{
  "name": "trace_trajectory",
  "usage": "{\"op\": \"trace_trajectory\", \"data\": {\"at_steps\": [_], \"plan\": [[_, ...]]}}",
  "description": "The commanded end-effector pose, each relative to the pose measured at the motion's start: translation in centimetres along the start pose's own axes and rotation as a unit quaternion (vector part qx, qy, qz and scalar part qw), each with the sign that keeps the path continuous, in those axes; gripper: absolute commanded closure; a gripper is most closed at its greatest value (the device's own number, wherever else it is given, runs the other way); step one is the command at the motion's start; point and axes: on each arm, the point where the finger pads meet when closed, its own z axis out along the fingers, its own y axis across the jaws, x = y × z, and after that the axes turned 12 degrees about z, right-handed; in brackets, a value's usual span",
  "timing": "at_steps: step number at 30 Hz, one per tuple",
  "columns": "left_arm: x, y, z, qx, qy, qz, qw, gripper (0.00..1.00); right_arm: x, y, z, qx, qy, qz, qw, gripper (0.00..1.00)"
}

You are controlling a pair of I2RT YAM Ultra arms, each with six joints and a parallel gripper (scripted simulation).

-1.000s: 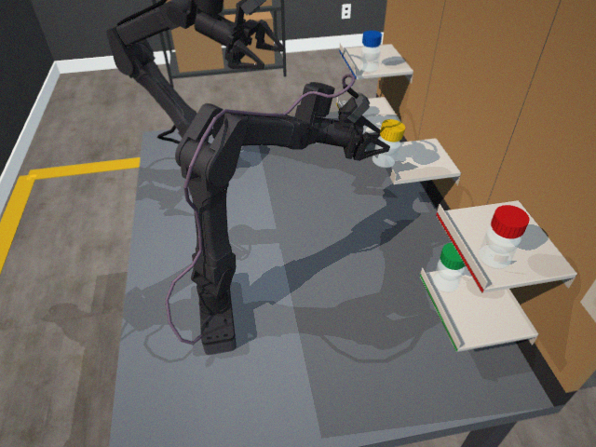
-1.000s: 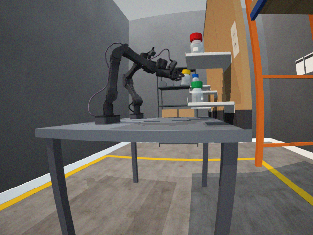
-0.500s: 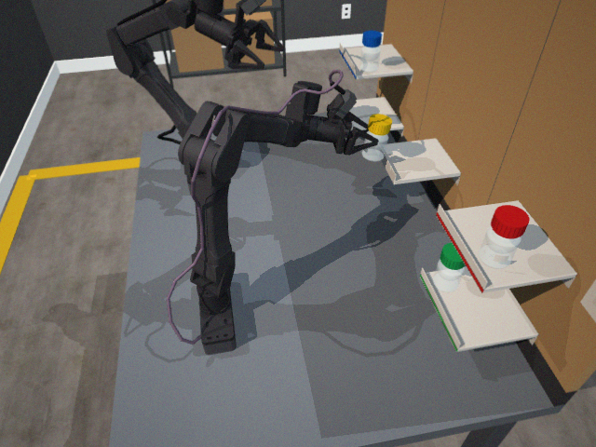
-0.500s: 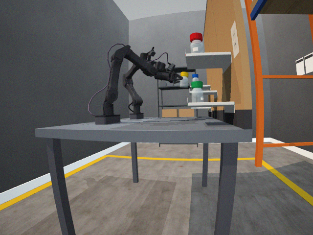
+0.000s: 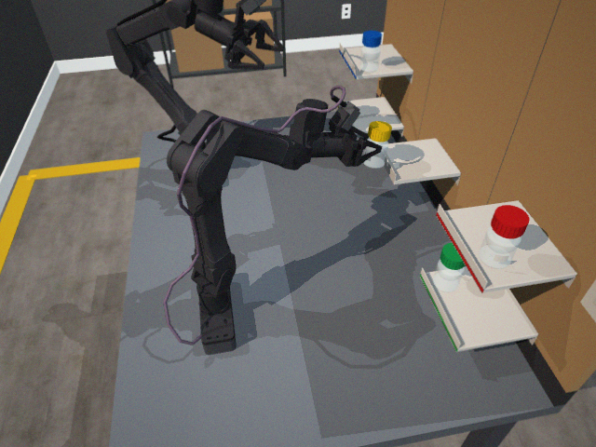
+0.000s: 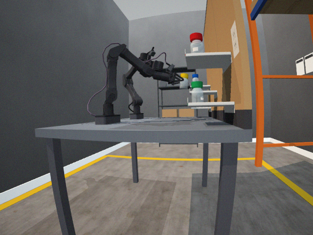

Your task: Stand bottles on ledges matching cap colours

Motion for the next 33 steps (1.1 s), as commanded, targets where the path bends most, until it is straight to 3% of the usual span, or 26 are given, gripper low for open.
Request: {"op": "trace_trajectory", "data": {"at_steps": [1,5,8,16,21,33], "plan": [[-0.3,0.1,-0.8,-0.002,-0.009,-0.001,1.000,0.00,-4.2,0.9,-0.7,-0.045,-0.056,0.021,0.997,0.51],[-0.3,0.1,-0.8,-0.002,-0.009,-0.001,1.000,0.00,-5.0,0.8,-0.5,-0.040,-0.071,0.033,0.996,0.51],[-0.3,0.1,-0.8,-0.002,-0.009,-0.001,1.000,0.00,-2.8,0.5,-0.4,-0.035,-0.047,0.018,0.998,0.51],[-0.3,0.1,-0.8,-0.002,-0.009,-0.001,1.000,0.00,-3.3,0.6,-0.4,-0.037,-0.052,0.022,0.998,0.51],[-0.3,0.1,-0.8,-0.002,-0.009,-0.001,1.000,0.00,-6.1,1.4,-1.1,-0.040,-0.055,0.023,0.997,0.51],[-0.3,0.1,-0.8,-0.002,-0.009,-0.001,1.000,0.00,-6.5,1.7,-0.8,-0.047,-0.064,0.027,0.996,0.51]]}}
